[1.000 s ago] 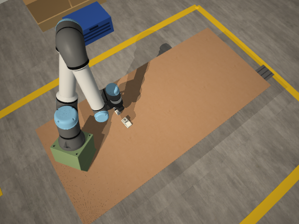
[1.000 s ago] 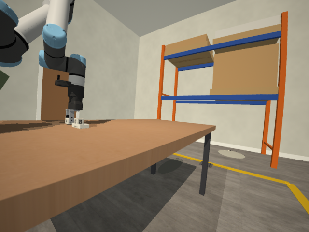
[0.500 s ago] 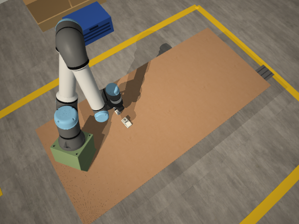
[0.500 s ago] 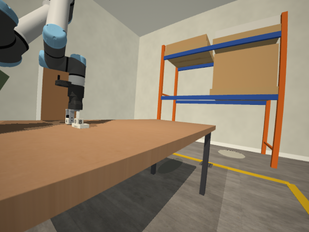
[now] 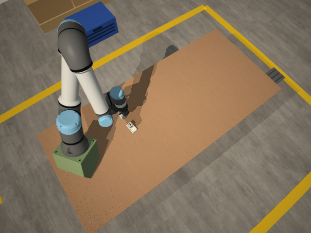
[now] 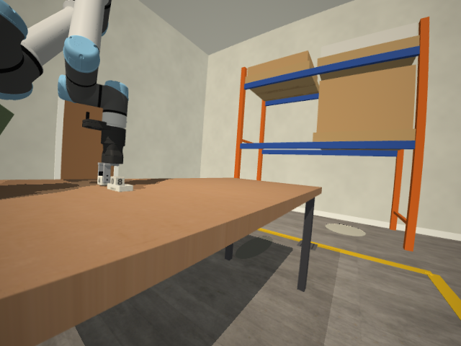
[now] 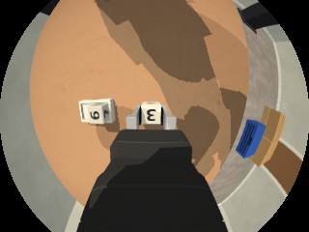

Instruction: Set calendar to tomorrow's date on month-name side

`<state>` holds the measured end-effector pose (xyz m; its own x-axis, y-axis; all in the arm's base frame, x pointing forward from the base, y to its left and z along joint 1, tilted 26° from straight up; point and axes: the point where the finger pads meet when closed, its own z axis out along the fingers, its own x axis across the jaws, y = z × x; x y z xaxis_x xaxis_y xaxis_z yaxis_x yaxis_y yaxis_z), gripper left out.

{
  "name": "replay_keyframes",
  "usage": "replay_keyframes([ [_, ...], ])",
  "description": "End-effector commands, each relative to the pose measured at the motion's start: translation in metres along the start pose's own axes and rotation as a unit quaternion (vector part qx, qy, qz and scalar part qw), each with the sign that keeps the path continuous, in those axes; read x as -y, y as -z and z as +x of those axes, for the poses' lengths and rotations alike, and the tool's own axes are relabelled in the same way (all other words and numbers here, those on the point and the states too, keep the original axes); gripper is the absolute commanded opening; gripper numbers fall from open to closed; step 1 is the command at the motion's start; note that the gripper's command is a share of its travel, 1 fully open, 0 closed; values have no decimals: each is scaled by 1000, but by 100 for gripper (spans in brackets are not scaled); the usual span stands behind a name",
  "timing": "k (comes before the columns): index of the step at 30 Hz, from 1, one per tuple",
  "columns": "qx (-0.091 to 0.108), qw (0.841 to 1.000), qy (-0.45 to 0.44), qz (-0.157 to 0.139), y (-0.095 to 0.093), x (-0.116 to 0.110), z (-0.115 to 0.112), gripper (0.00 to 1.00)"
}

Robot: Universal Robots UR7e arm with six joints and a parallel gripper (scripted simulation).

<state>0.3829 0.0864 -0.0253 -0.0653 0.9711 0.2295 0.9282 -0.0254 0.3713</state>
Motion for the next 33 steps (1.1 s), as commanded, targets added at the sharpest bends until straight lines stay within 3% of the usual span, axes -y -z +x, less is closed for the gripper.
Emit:
replay_keyframes([
  [1, 0, 1000, 2, -1, 0, -2, 0, 57],
  [33, 0, 1000, 2, -2, -4, -2, 0, 57],
])
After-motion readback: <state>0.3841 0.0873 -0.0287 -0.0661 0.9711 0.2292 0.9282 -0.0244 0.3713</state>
